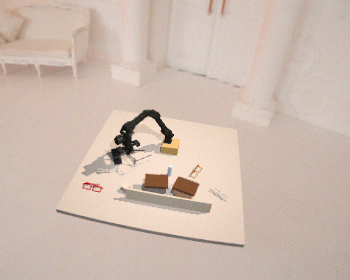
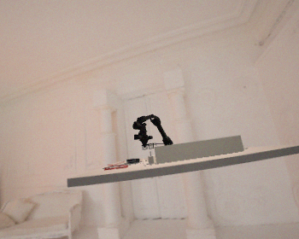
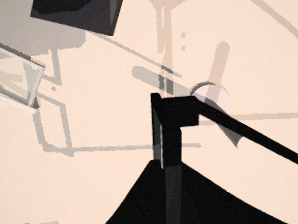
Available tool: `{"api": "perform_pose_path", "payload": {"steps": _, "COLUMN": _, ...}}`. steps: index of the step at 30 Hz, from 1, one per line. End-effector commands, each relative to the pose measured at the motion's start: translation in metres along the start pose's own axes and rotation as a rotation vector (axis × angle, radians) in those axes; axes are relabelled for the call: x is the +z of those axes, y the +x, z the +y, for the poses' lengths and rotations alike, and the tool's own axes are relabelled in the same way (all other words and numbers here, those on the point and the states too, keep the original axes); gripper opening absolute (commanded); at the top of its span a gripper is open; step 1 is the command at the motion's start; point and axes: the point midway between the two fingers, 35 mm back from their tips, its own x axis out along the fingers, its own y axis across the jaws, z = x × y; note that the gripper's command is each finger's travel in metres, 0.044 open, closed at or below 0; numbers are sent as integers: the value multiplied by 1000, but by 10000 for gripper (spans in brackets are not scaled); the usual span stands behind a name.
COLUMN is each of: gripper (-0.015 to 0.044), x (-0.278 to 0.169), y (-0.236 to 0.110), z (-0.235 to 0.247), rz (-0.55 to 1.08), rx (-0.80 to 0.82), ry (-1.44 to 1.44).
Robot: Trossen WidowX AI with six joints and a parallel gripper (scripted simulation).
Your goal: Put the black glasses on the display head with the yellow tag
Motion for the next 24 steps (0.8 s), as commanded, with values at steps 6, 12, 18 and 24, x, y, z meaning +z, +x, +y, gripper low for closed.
{"api": "perform_pose_path", "payload": {"steps": 6, "gripper": 0, "x": 0, "y": 25, "z": 1, "rz": -3, "rx": -11, "ry": 10}}
{"api": "perform_pose_path", "payload": {"steps": 12, "gripper": 0, "x": 1, "y": 56, "z": -1, "rz": -4, "rx": -11, "ry": 10}}
{"api": "perform_pose_path", "payload": {"steps": 18, "gripper": 0, "x": 1, "y": 64, "z": -1, "rz": -4, "rx": -11, "ry": 10}}
{"api": "perform_pose_path", "payload": {"steps": 24, "gripper": 0, "x": -1, "y": 64, "z": 0, "rz": -4, "rx": -11, "ry": 10}}
